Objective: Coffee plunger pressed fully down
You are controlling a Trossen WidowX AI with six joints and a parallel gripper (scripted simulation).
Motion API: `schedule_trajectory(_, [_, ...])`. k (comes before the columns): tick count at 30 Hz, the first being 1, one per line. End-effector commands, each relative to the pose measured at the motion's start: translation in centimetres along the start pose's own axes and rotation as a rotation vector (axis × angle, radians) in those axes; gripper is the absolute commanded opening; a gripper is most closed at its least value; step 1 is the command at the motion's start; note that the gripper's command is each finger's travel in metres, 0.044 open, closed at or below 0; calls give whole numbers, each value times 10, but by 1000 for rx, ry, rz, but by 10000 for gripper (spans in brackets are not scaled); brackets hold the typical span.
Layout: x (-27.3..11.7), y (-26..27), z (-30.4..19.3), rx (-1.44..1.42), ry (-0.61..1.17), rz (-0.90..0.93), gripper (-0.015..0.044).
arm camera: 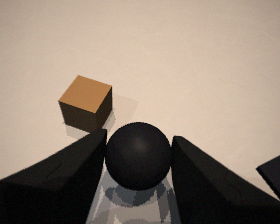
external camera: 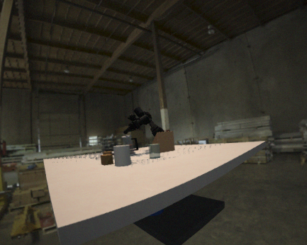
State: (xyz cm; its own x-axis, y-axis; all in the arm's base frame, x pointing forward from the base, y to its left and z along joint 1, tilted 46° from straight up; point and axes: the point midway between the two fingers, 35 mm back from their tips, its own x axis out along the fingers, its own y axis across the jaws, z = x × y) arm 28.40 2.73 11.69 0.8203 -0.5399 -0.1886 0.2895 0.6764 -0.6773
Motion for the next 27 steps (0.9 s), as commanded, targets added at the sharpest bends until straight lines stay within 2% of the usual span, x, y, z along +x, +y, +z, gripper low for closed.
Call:
schedule_trajectory(1, [0, 0, 0, -1, 1, 0, 126])
schedule_trajectory(2, [0, 0, 0, -1, 1, 0, 126])
schedule_trajectory(14, [0, 0, 0, -1, 1, 0, 440])
schedule_trajectory(24, [-6, 6, 30, 58, -64, 74, 440])
schedule_trajectory(27, [-12, 8, 33, 51, -37, 75, 440])
